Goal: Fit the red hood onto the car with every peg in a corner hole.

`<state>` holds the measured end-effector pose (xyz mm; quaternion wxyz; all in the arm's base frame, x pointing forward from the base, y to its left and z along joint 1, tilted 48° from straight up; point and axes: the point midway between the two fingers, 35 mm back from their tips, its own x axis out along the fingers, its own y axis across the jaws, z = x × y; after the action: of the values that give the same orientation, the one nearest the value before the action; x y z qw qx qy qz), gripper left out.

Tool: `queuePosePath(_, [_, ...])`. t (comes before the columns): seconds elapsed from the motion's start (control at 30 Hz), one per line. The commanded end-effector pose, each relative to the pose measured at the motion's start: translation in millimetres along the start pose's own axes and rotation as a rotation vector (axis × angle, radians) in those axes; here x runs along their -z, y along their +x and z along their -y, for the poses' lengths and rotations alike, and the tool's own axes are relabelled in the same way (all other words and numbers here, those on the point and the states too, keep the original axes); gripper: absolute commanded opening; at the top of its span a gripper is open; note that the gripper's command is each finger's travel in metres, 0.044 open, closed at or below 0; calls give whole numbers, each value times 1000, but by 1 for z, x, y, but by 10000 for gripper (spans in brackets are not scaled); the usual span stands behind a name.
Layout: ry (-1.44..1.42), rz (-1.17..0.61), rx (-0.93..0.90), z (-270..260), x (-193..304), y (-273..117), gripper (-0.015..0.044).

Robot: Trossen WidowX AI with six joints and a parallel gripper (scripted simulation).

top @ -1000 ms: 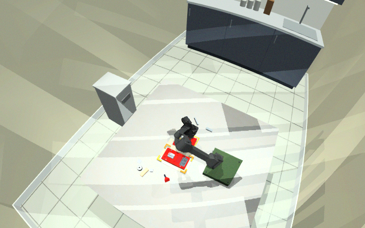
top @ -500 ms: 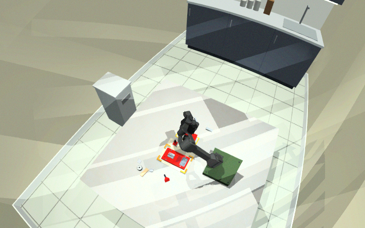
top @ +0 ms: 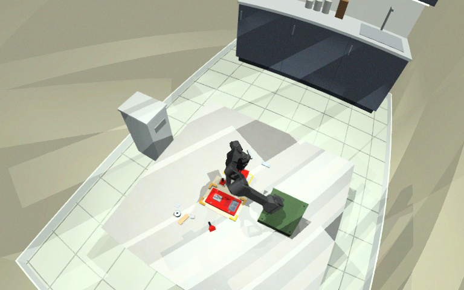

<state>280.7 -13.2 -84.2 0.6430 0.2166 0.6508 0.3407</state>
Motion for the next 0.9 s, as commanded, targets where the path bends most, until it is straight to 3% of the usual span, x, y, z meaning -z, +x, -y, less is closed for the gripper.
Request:
queuePosePath(0.0, [-38, 4, 20, -23, -17, -6, 0])
queuePosePath(0.73, [40, 24, -10, -172, -66, -12, 0])
queuePosePath(0.87, [42, 23, -13, -177, -66, -12, 0])
